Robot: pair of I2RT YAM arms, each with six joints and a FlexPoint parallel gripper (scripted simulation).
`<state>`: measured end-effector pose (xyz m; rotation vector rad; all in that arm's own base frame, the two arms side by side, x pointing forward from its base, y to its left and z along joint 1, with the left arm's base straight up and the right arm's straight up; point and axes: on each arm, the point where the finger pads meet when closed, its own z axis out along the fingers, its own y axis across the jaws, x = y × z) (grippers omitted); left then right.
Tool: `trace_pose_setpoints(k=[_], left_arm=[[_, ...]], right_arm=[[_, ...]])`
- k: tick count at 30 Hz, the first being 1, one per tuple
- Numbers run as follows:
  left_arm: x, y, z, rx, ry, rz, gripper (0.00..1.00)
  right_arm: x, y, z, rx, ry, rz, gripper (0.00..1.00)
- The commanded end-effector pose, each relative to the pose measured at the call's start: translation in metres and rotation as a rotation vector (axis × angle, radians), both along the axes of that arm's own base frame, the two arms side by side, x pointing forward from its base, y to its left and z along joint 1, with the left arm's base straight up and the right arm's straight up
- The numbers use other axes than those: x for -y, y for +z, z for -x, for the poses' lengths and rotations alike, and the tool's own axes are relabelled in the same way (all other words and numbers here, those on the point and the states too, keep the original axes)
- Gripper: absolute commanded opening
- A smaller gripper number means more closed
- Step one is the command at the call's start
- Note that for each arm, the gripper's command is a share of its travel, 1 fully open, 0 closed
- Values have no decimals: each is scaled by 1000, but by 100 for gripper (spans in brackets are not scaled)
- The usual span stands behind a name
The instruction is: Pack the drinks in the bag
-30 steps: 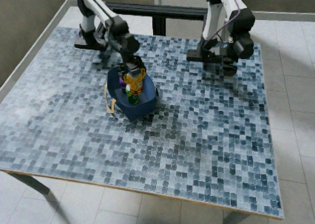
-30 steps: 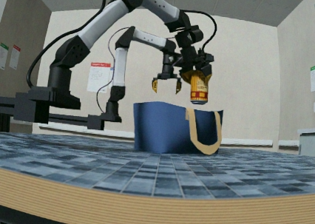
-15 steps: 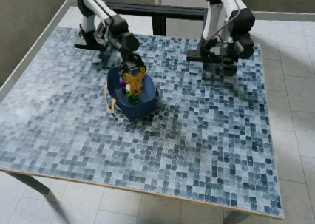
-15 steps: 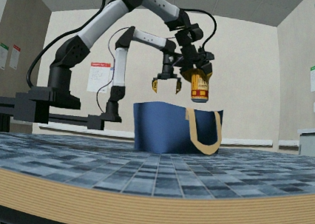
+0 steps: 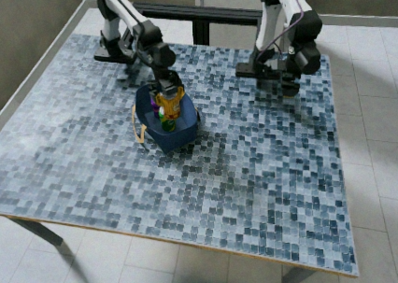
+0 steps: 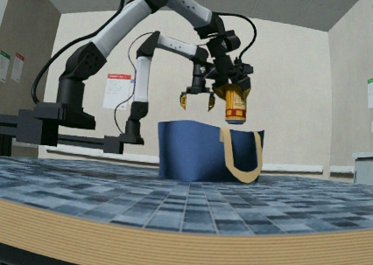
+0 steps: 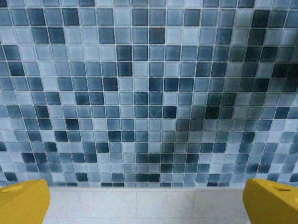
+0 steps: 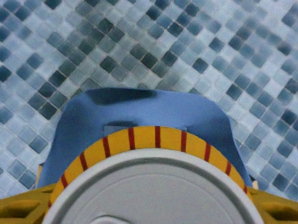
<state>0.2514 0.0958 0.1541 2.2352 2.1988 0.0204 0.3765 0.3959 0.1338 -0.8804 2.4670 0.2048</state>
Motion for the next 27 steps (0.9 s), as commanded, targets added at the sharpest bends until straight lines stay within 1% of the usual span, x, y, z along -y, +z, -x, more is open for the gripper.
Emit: trace_pose_setpoints(k=[1, 8, 9, 16, 22, 25, 26, 27], left_arm=[[-1, 15, -8, 64, -11, -23, 100], [-1, 15, -8, 64, -11, -23, 100], [-1, 15, -8, 64, -11, -23, 100], [-1, 15, -8, 64, -11, -23, 100], [-1, 15, -8, 64, -11, -23, 100], [-1, 15, -8, 64, -11, -23, 100], [-1, 15, -8, 64, -11, -23, 100], [-1, 15, -8, 64, -11, -23, 100]], right_arm=[[-14, 51, -9, 116, -1, -115, 67], [-15, 52, -10, 123, -1, -123, 67], [-14, 37, -9, 110, -1, -108, 67], [-17, 35, -11, 122, 0, -122, 67], [-17, 25, -11, 119, 0, -118, 67], [-17, 28, -12, 120, 0, -120, 67], [-16, 18, -11, 113, 0, -111, 67], [-16, 15, -10, 111, 0, -109, 67]])
